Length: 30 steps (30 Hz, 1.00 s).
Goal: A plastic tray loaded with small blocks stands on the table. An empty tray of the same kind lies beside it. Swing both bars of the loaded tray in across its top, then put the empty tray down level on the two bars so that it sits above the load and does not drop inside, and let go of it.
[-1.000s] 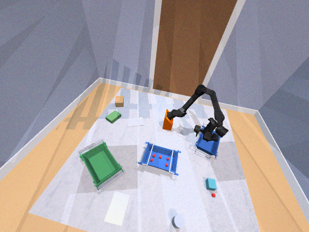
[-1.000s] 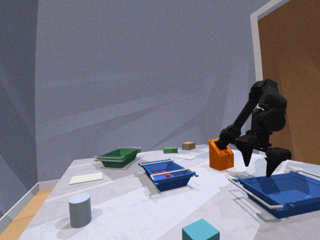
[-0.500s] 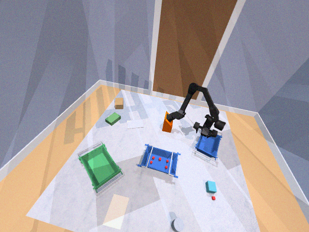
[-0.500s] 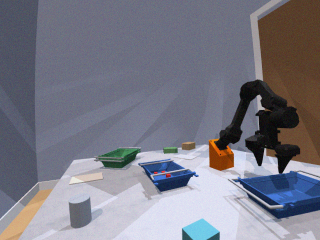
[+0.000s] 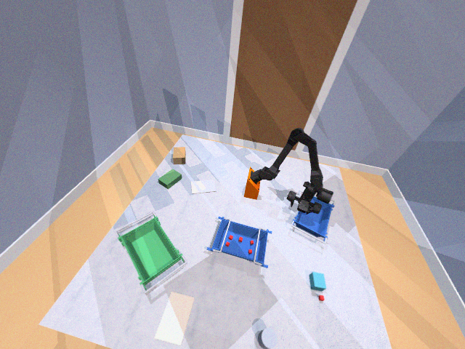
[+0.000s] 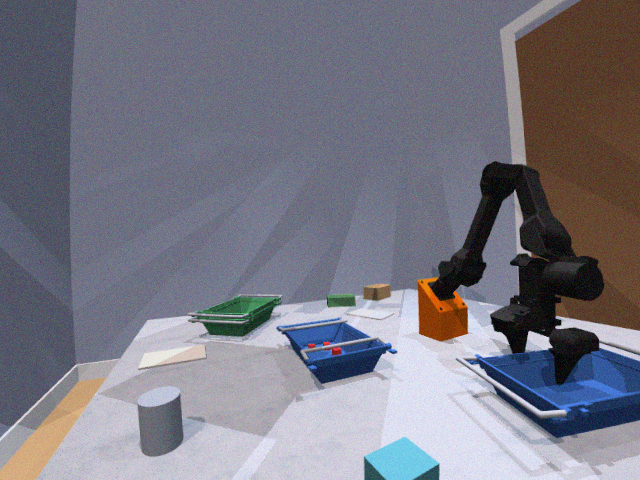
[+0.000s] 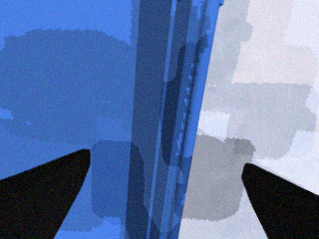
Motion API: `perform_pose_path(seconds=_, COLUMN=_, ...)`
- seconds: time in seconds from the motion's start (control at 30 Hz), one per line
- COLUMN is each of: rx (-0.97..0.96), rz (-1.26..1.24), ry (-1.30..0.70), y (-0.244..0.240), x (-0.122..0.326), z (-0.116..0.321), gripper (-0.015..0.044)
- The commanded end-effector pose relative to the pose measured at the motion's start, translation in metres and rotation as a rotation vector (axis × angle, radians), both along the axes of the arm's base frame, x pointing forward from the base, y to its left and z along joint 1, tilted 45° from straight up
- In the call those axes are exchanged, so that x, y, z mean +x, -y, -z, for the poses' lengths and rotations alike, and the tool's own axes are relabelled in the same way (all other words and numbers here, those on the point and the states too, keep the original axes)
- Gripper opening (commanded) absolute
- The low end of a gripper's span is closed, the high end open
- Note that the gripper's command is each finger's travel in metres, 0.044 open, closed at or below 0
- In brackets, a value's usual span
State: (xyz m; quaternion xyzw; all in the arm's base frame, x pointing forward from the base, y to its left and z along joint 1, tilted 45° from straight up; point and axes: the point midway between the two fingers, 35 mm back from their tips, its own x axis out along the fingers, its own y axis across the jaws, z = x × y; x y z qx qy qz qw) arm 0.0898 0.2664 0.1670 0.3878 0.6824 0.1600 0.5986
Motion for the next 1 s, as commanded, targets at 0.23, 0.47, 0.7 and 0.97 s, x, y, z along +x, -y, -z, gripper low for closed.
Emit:
perform_pose_path(seconds=0.23, rx=-0.006, rz=0.004, ry=-0.003, y=-0.0042, x=-0.0001, z=0.0064, gripper=0.0411)
perform_pose_path(seconds=0.47, rx=-0.006, rz=0.004, ry=-0.003, y=-0.0042, x=-0.0001, z=0.0064, gripper=0.0308)
perform_pose_path(seconds=0.7, rx=-0.006, rz=0.004, ry=-0.003, y=-0.0042, x=-0.0001, z=0.0064, gripper=0.0221)
perform_pose_path(seconds=0.97, rx=-0.006, rz=0.004, ry=-0.003, y=-0.0042, x=-0.0001, z=0.0064, gripper=0.0168)
